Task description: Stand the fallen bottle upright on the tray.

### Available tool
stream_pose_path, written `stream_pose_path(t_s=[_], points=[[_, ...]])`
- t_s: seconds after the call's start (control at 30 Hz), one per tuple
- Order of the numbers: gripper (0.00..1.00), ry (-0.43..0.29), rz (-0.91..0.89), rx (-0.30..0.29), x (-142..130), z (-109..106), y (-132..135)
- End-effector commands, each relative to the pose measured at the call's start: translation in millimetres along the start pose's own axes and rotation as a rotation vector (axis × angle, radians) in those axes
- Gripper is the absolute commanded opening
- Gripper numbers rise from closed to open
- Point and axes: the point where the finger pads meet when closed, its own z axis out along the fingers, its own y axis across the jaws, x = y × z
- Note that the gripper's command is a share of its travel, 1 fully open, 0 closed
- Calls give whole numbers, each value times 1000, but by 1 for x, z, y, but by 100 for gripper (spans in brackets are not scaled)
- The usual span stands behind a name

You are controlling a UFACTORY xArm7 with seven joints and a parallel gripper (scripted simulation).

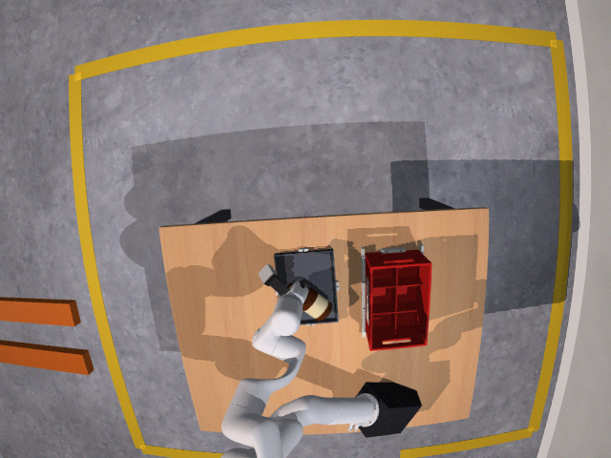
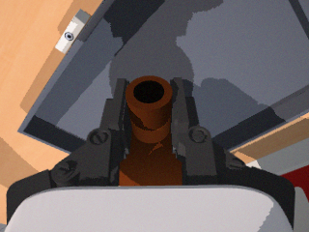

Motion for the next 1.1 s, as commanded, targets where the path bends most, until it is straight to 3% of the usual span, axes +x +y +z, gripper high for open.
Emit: stream_pose_path(t_s=[0.0,1.07], points=[[0,3,0,-2,1,-6,1],[0,3,0,-2,1,-52,1]])
